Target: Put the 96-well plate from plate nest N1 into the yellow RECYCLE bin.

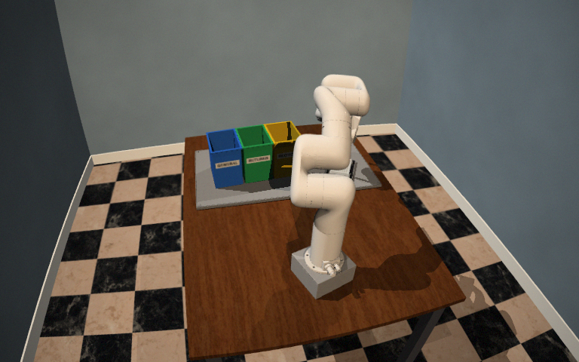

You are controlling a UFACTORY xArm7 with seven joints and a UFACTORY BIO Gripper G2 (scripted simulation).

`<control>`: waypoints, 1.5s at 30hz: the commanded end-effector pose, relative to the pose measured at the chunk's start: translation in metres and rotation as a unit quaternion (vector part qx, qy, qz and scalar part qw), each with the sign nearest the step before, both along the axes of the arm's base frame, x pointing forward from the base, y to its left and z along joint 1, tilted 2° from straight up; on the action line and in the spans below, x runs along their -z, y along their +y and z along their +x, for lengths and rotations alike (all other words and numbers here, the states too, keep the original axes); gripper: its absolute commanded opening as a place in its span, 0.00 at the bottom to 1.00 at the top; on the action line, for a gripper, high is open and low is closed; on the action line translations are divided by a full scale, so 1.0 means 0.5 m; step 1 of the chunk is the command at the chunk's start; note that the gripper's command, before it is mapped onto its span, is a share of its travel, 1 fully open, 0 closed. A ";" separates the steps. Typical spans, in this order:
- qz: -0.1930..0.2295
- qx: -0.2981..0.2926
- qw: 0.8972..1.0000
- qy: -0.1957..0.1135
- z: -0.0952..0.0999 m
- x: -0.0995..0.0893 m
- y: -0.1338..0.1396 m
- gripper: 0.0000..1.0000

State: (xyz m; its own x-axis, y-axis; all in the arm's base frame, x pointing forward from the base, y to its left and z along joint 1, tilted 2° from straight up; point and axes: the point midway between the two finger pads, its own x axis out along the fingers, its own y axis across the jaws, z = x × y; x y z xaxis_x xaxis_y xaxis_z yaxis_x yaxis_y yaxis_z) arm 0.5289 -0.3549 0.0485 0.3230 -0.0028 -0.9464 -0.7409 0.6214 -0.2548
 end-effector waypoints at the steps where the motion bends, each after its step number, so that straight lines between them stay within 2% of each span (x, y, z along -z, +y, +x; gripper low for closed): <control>1: -0.001 0.000 1.000 -0.002 0.003 -0.025 -0.001 0.37; 14: -0.001 0.000 1.000 -0.002 0.001 -0.155 0.003 0.37; 16: -0.001 0.000 1.000 -0.002 0.001 -0.155 0.003 0.37; 27: -0.001 0.000 1.000 -0.002 0.000 -0.262 0.006 0.37; 30: -0.001 0.000 1.000 -0.002 0.000 -0.262 0.006 0.37; 31: 0.006 0.007 1.000 -0.016 0.000 -0.263 0.016 0.37; 33: 0.006 0.007 1.000 -0.016 0.000 -0.263 0.016 0.37; 36: 0.032 -0.008 0.998 -0.051 0.012 -0.262 0.044 0.37; 41: 0.032 -0.008 0.998 -0.051 0.024 -0.260 0.072 0.37; 44: 0.061 -0.012 0.994 -0.091 0.032 -0.259 0.101 0.37; 45: 0.064 -0.012 0.993 -0.094 0.035 -0.259 0.110 0.37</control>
State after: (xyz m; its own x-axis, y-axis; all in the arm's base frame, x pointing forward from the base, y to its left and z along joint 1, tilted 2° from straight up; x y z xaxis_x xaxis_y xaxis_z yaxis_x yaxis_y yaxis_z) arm 0.5404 -0.3161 0.1749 0.4245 0.0775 -0.9021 -0.7213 0.6312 -0.2852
